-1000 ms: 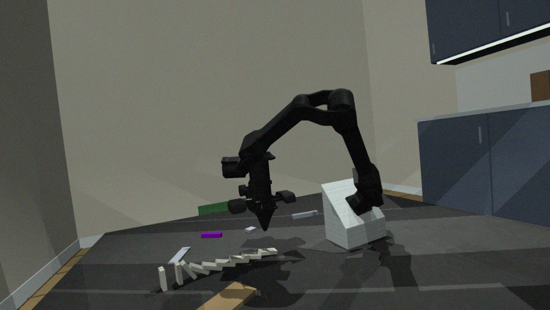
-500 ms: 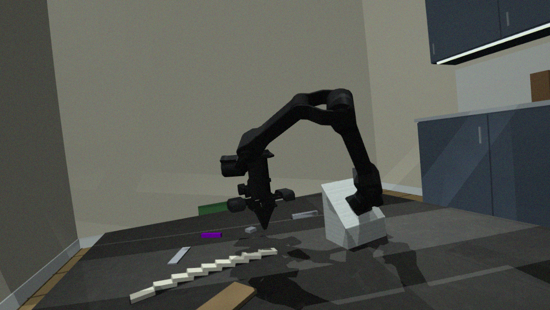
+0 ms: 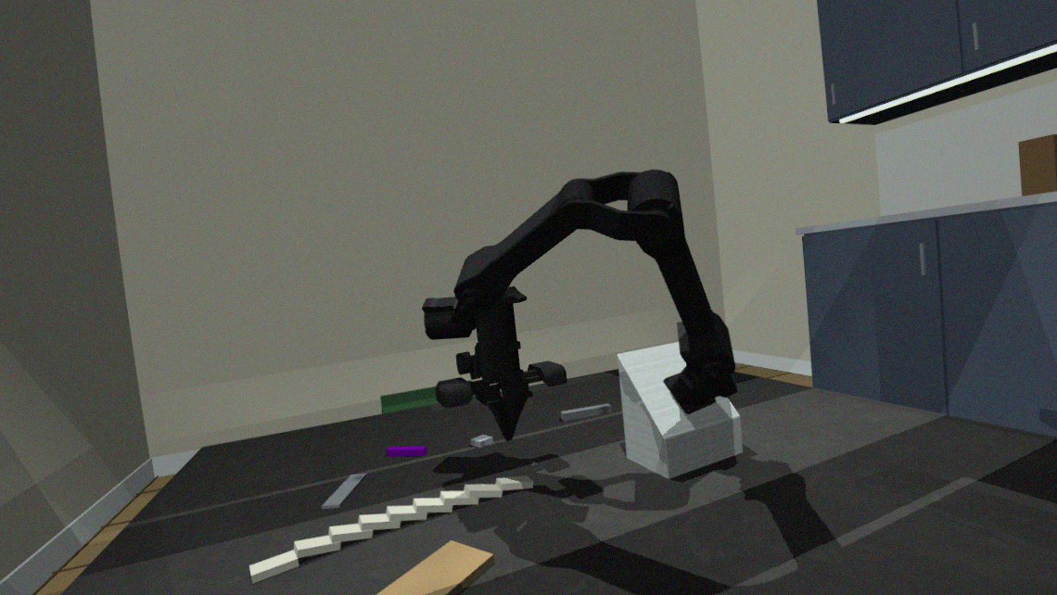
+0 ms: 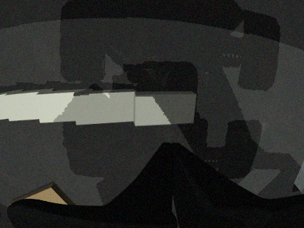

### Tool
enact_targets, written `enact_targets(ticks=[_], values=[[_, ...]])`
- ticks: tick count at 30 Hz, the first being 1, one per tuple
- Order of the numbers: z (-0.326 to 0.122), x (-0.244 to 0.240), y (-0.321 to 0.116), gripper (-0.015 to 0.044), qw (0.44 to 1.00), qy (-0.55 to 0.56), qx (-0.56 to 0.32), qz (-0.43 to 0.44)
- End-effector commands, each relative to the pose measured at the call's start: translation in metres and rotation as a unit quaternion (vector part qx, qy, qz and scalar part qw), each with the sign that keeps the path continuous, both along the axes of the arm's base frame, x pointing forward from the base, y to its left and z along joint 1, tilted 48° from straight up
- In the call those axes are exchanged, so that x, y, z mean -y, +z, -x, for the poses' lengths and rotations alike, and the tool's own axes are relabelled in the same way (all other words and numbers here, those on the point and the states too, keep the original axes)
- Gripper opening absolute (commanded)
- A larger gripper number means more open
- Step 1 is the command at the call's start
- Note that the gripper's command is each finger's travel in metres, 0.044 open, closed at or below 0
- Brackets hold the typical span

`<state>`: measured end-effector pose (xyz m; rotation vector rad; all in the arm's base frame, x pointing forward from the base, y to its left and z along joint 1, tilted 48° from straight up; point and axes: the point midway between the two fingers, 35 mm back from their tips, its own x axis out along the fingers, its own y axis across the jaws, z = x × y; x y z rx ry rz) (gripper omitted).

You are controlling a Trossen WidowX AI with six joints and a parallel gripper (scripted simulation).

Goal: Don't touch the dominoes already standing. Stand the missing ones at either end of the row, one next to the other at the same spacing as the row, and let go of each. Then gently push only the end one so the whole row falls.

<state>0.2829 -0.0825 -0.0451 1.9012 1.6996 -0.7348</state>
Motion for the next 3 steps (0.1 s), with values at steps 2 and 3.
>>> enact_targets(ticks=[2, 3], values=[[-0.0005, 0.0005, 0.0007, 0.0, 1.0, 0.0, 0.002, -0.001], [-0.0005, 0.0005, 0.0007, 0.0, 1.0, 0.0, 0.002, -0.001]])
